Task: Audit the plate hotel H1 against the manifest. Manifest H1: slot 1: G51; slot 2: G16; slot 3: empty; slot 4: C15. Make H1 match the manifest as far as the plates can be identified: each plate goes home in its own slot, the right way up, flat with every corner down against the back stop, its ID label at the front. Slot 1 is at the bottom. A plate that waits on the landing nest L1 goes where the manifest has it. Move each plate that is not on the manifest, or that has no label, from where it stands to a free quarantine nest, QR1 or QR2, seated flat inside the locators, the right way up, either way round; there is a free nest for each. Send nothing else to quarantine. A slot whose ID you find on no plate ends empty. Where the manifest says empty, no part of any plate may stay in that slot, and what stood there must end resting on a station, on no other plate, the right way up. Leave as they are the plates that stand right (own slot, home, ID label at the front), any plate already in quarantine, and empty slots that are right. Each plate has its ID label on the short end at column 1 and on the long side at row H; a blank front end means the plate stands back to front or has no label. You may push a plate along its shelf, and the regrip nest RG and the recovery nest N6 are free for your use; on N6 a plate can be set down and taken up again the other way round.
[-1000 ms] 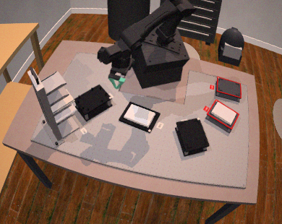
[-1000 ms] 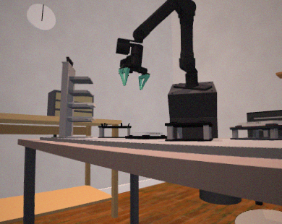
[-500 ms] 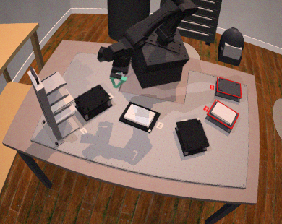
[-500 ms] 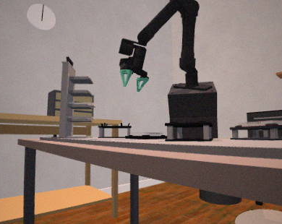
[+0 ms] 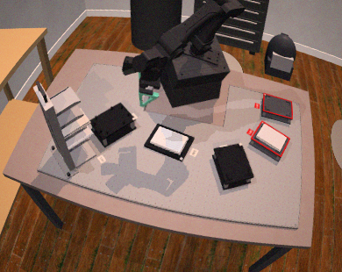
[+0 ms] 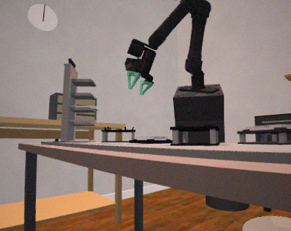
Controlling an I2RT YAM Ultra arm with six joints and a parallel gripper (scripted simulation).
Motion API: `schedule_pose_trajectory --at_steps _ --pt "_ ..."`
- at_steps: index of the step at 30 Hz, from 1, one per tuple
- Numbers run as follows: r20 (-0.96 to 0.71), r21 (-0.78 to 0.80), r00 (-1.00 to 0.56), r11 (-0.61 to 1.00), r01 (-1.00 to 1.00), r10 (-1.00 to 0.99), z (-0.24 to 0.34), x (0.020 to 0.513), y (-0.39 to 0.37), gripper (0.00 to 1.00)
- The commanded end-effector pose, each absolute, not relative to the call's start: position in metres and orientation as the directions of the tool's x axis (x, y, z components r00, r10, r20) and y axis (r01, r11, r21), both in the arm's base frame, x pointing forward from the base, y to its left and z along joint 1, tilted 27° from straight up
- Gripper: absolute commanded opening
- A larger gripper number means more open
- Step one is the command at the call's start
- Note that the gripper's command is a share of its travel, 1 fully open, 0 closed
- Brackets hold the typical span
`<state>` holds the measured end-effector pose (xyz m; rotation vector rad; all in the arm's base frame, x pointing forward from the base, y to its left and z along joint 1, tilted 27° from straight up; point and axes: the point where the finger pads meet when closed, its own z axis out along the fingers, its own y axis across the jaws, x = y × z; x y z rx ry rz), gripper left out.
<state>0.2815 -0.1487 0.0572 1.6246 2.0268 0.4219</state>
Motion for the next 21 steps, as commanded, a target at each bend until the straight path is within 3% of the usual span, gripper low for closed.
schedule_pose_trajectory --at_steps 1,21 --pt "-0.299 0.551 -0.165 0.311 0.774 0.94 0.0702 0.2896 -0.1608 1.0" --pt "-0.54 0.522 -0.231 0.537 0.662 0.809 0.0703 0.2896 -0.1607 1.0"
